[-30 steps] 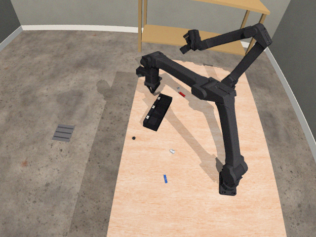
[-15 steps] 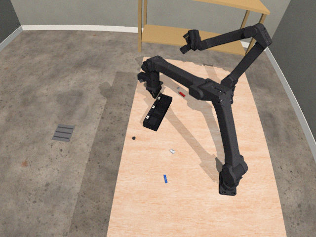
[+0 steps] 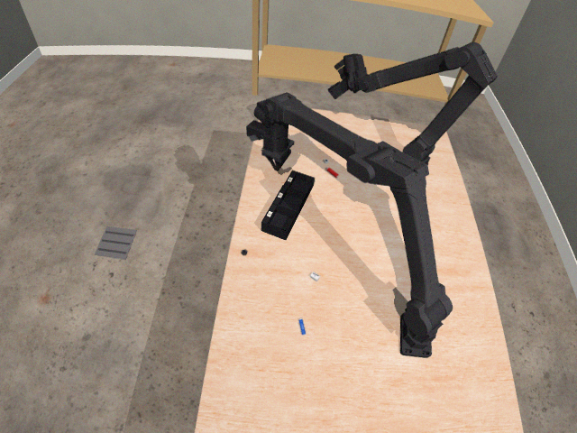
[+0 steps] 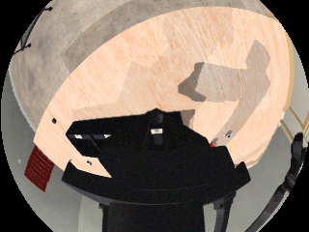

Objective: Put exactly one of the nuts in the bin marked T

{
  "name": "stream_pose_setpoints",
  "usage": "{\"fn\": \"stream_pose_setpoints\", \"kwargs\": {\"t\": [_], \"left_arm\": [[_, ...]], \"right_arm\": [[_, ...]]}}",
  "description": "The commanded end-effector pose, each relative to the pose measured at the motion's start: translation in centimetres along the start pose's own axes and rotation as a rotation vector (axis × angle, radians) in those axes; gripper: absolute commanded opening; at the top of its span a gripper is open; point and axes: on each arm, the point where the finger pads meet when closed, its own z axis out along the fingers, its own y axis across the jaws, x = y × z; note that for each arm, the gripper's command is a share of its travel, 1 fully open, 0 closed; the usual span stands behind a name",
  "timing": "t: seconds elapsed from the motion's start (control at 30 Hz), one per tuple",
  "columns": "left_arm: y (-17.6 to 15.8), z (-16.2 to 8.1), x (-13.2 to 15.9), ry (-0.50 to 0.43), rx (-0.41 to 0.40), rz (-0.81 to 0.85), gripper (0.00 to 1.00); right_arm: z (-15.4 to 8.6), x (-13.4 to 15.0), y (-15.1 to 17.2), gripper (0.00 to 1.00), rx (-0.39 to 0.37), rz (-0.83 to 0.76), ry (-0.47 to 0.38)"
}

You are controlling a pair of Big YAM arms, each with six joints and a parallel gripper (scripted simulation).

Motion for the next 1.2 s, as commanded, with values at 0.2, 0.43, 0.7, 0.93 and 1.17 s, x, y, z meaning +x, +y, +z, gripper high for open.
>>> {"fn": "stream_pose_setpoints", "kwargs": {"t": [0.2,0.43,0.7,0.93,1.17], "left_arm": [[1.2,-4.1,0.3,-0.071,0.029,0.005,0.11],[3.4,-3.8,3.1,-0.071,0.026,0.055,0.11],[5.7,-3.5,5.9,-0.054,0.012,0.27,0.11],[8.0,-3.2,8.8,-0.032,-0.002,0.494,0.11],[7.4,-3.2,9.1,-0.015,-0.012,0.676,0.11]], "right_arm": [[0.3,0.7,-0.1,1.0,-0.003,0.011,0.014],[0.3,0.7,-0.1,1.0,-0.003,0.011,0.014],[0.3,0.7,-0.1,1.0,-0.003,0.011,0.014],[0.3,0.7,-0.1,1.0,-0.003,0.011,0.014],[0.3,0.7,-0.1,1.0,-0.003,0.011,0.014]]}}
